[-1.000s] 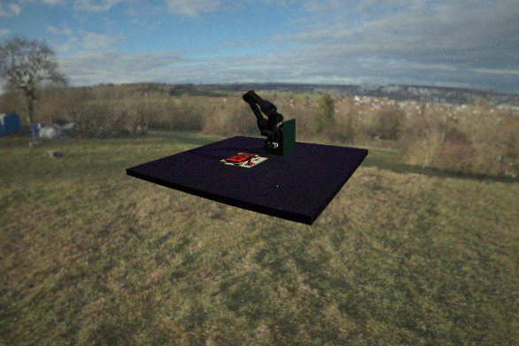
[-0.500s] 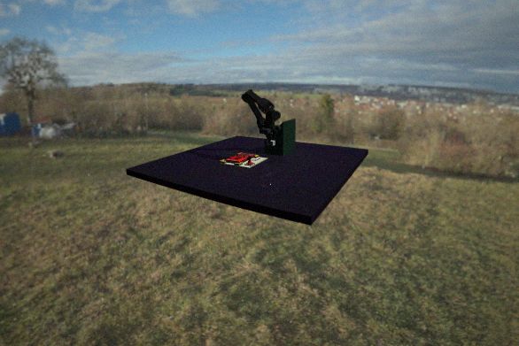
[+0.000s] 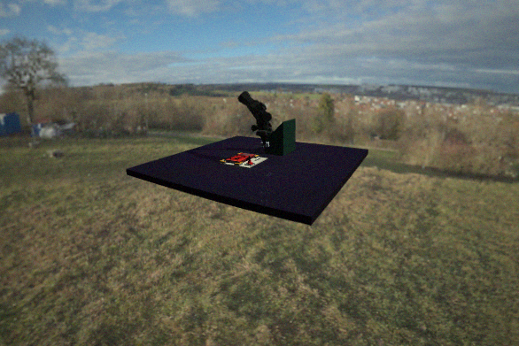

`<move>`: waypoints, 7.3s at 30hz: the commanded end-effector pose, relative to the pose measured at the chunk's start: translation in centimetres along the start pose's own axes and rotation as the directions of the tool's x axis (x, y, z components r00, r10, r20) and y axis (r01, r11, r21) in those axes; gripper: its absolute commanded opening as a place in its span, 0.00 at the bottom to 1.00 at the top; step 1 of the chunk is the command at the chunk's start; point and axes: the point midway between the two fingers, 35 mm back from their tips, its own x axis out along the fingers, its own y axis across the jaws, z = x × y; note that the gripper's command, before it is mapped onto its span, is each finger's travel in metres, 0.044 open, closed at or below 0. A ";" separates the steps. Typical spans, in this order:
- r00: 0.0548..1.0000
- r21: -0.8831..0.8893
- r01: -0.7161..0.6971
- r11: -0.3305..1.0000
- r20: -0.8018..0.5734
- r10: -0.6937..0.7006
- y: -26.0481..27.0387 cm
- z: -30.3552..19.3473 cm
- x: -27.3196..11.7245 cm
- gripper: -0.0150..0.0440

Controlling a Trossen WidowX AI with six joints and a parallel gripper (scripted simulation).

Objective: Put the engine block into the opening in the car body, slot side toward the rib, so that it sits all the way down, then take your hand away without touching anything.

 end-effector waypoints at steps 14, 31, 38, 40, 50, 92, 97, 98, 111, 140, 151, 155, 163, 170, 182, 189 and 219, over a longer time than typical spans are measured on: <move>1.000 -0.312 -0.016 0.950 -0.004 0.015 1.3 4.5 1.1 0.25; 1.000 -0.591 -0.012 0.807 0.003 0.017 1.8 9.5 2.5 0.25; 1.000 -0.696 -0.004 0.718 0.011 0.016 1.8 11.6 3.1 0.25; 1.000 -0.723 -0.001 0.691 0.014 0.015 1.7 12.2 3.3 0.25; 1.000 -0.843 0.020 0.537 0.030 0.009 1.3 15.1 4.2 0.25; 0.998 -0.947 0.061 0.314 0.061 -0.010 -0.1 19.8 5.5 0.52; 0.998 -0.955 0.061 0.289 0.061 -0.010 -0.1 19.8 5.5 0.52; 0.998 -0.959 0.061 0.277 0.061 -0.010 -0.2 19.8 5.5 0.52; 0.998 -0.968 0.062 0.241 0.061 -0.010 -0.2 19.8 5.5 0.52; 0.998 -0.967 0.062 0.249 0.061 -0.010 -0.2 19.8 6.0 0.52; 0.998 -0.964 0.062 0.259 0.061 -0.010 -0.2 19.9 6.3 0.52; 0.998 -0.964 0.062 0.259 0.061 -0.010 -0.2 19.9 6.4 0.52; 0.998 -0.964 0.062 0.257 0.061 -0.011 -0.3 19.9 6.6 0.52; 0.998 -0.964 0.062 0.258 0.061 -0.011 -0.3 19.9 6.9 0.52; 0.998 -0.964 0.062 0.258 0.062 -0.011 -0.3 19.9 7.2 0.52; 0.998 -0.964 0.062 0.258 0.062 -0.011 -0.3 19.9 7.4 0.52; 0.998 -0.963 0.057 0.262 0.056 -0.009 -0.3 19.9 8.0 0.92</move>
